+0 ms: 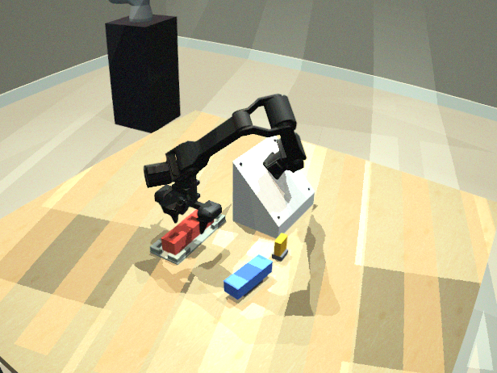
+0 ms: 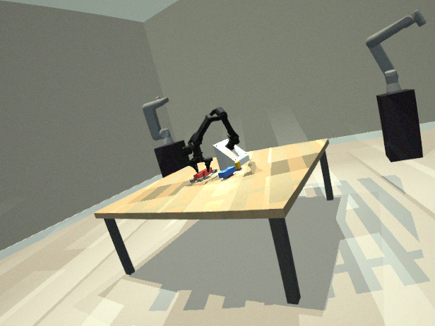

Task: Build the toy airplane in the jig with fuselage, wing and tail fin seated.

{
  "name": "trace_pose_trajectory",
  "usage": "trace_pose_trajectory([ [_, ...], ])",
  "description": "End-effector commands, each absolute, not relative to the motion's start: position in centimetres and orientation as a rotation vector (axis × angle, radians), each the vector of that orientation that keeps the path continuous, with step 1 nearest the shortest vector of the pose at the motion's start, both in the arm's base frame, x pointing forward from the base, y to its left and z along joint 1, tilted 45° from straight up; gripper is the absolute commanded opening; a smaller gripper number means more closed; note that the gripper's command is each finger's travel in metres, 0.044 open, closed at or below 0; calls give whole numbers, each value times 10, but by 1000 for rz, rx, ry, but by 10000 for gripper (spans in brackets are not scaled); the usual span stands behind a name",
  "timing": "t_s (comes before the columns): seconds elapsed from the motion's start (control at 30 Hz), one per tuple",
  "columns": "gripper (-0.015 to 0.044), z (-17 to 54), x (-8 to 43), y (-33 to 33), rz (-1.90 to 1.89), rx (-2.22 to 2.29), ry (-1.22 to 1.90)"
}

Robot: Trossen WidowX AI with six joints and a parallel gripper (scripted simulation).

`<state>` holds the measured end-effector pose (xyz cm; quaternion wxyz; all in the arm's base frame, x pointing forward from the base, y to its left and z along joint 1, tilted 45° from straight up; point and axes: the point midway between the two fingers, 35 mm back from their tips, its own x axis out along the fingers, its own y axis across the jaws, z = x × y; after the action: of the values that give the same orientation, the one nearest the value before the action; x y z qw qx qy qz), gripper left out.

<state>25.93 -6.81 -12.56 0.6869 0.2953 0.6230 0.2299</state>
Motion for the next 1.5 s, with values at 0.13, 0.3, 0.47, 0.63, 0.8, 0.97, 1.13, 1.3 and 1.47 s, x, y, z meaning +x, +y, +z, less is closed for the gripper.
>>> trace_pose_trajectory([
  [0.13,440,-109,259,-88,509,659,1394],
  [0.3,440,-51,247,-141,505,665,1394],
  [0.47,440,-50,246,-144,505,665,1394],
  [0.63,440,-51,246,-144,473,703,1409],
  [0.8,440,-54,247,-143,405,783,1440],
  [0.97,440,-40,263,-133,391,776,1444],
  [1.13,440,11,310,-83,367,765,1445],
  [1.3,440,62,334,-21,383,769,1440],
  [1.47,440,105,340,34,416,793,1434],
])
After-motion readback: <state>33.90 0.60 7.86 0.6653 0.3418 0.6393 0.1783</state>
